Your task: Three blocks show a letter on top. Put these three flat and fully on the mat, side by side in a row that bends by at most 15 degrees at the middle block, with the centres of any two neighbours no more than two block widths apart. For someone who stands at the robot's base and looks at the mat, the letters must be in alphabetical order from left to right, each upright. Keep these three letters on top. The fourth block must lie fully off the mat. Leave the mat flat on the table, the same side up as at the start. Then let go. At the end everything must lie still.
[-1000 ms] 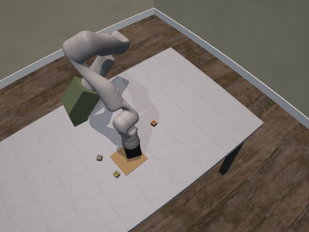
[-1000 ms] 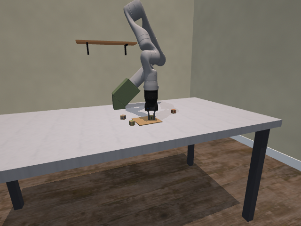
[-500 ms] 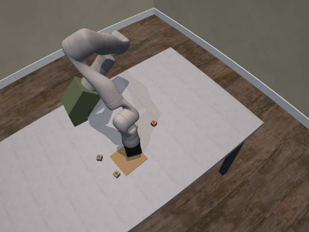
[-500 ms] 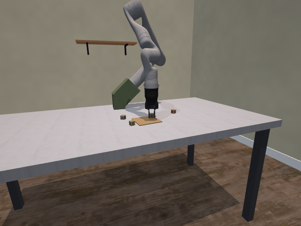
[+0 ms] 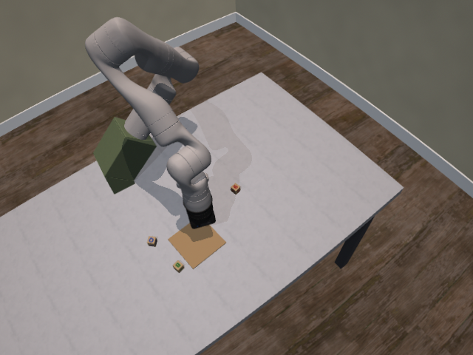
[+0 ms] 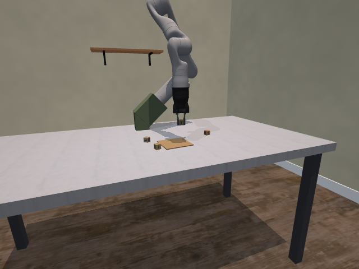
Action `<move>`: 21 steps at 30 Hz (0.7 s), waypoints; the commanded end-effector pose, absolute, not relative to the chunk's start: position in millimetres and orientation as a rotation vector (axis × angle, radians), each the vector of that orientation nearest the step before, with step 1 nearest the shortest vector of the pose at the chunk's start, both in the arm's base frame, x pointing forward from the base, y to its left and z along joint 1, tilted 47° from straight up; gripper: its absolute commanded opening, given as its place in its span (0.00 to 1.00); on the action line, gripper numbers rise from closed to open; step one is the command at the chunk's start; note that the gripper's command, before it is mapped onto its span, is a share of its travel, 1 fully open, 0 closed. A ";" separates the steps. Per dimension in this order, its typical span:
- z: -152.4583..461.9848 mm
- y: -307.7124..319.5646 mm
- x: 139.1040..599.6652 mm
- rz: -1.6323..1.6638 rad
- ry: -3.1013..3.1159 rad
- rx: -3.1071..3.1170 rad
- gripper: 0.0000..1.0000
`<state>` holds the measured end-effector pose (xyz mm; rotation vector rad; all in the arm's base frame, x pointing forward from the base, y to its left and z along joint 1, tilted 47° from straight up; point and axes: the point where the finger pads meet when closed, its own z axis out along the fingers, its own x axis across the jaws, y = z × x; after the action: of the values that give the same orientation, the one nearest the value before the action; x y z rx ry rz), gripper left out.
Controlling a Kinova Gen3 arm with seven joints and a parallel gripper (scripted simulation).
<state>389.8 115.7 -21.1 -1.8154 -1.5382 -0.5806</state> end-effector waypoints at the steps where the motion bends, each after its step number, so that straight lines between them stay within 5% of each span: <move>1: -16.8 103.7 395.3 -0.591 -1.534 -1.837 0.49; 21: -36.5 84.5 395.0 -0.708 -1.784 -1.651 0.49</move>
<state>394.7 87.1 -32.6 -1.6692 -1.7828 -0.6856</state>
